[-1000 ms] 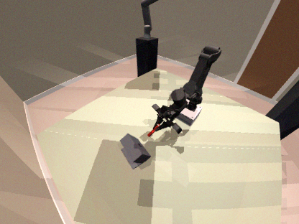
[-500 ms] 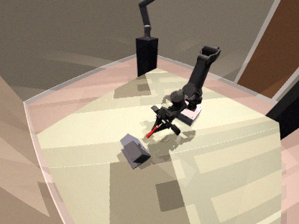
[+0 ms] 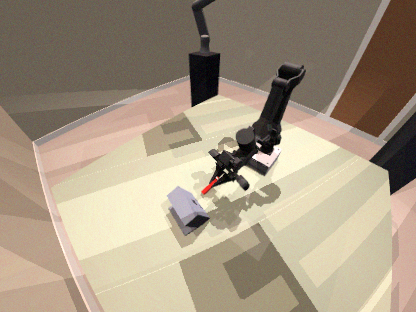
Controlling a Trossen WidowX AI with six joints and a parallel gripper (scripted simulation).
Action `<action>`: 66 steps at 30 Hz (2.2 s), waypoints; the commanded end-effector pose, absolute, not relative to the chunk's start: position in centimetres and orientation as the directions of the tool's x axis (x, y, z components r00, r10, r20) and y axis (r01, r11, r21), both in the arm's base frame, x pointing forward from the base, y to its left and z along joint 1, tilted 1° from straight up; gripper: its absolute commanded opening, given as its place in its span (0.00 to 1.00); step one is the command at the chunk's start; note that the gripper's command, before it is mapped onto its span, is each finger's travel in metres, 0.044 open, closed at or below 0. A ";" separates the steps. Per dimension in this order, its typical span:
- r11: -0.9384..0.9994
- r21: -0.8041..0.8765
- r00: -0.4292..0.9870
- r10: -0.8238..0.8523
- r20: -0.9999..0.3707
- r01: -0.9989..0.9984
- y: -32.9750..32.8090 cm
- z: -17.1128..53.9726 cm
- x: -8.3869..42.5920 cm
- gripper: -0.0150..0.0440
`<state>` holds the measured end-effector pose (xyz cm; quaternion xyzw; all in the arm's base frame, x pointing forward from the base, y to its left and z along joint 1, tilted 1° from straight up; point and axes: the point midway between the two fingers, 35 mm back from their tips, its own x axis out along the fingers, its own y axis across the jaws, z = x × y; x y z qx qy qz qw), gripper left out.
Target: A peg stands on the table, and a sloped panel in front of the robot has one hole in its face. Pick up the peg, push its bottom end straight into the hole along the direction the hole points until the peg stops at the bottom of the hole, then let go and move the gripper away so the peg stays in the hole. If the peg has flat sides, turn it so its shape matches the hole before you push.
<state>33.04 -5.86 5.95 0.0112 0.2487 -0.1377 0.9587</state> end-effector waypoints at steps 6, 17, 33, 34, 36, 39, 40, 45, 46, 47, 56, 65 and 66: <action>0.963 -0.034 0.846 -0.253 -0.469 0.269 -5.8 5.6 33.5 0.25; 0.963 -0.025 0.853 -0.251 -0.457 0.270 -5.9 5.4 33.8 0.25; 0.962 -0.016 0.861 -0.250 -0.442 0.271 -6.0 4.9 34.5 0.25; 0.962 -0.016 0.862 -0.250 -0.442 0.271 -6.1 4.8 34.6 0.25; 0.962 -0.016 0.862 -0.250 -0.441 0.271 -6.2 4.7 34.8 0.25; 0.962 -0.016 0.862 -0.250 -0.441 0.271 -6.3 4.4 35.1 0.25; 0.962 -0.016 0.862 -0.250 -0.441 0.271 -6.3 4.3 35.2 0.25; 0.962 -0.016 0.862 -0.250 -0.440 0.271 -6.5 4.1 35.8 0.25; 0.962 -0.016 0.862 -0.250 -0.440 0.271 -6.5 4.0 35.9 0.25; 0.962 -0.016 0.863 -0.250 -0.440 0.271 -6.5 4.0 36.0 0.25; 0.961 -0.016 0.859 -0.254 -0.445 0.276 -6.5 3.8 35.7 0.25; 0.961 -0.016 0.859 -0.254 -0.445 0.276 -6.5 3.8 35.7 0.25; 0.961 -0.016 0.859 -0.254 -0.445 0.276 -6.5 3.9 35.8 0.25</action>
